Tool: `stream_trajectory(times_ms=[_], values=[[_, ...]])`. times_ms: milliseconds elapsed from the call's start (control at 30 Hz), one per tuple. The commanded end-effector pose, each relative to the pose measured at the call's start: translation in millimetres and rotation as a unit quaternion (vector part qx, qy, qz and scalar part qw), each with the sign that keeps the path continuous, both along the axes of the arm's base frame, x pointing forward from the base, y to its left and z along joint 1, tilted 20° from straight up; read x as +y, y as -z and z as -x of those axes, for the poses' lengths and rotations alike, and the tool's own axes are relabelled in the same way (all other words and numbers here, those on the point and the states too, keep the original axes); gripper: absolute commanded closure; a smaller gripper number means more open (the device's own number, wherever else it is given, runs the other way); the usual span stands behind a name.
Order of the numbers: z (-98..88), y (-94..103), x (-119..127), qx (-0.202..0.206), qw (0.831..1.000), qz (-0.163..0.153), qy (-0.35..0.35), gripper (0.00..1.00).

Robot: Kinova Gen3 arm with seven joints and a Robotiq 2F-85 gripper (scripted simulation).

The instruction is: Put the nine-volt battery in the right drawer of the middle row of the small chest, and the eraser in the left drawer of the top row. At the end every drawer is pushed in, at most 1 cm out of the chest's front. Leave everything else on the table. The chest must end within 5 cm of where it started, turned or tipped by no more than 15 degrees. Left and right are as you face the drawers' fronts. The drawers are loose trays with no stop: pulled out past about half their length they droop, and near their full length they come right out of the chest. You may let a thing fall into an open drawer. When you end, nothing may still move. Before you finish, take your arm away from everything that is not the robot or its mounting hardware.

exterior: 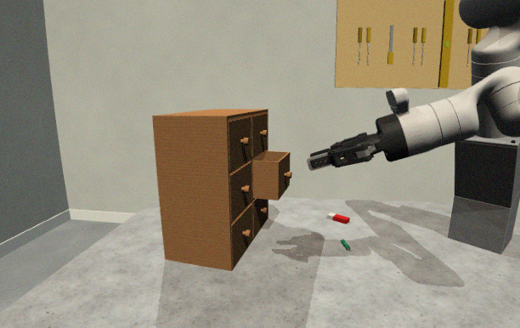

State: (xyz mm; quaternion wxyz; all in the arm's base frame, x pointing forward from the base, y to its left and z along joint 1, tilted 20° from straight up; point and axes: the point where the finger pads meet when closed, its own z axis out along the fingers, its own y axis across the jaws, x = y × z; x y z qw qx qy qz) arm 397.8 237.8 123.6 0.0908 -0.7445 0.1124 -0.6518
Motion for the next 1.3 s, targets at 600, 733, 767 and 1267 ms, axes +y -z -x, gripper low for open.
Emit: stream_trajectory(times_ms=[600, 733, 767, 1267], values=[[7.9, -2.9, 15, 0.0, 1.0, -0.003, -0.003, 0.58], [8.6, -3.2, 16, 0.0, 1.0, -0.003, -0.003, 0.58], [8.8, -3.2, 16, 0.0, 1.0, -0.003, -0.003, 0.58], [9.8, -3.6, 18, 0.0, 1.0, -0.003, -0.004, 0.58]])
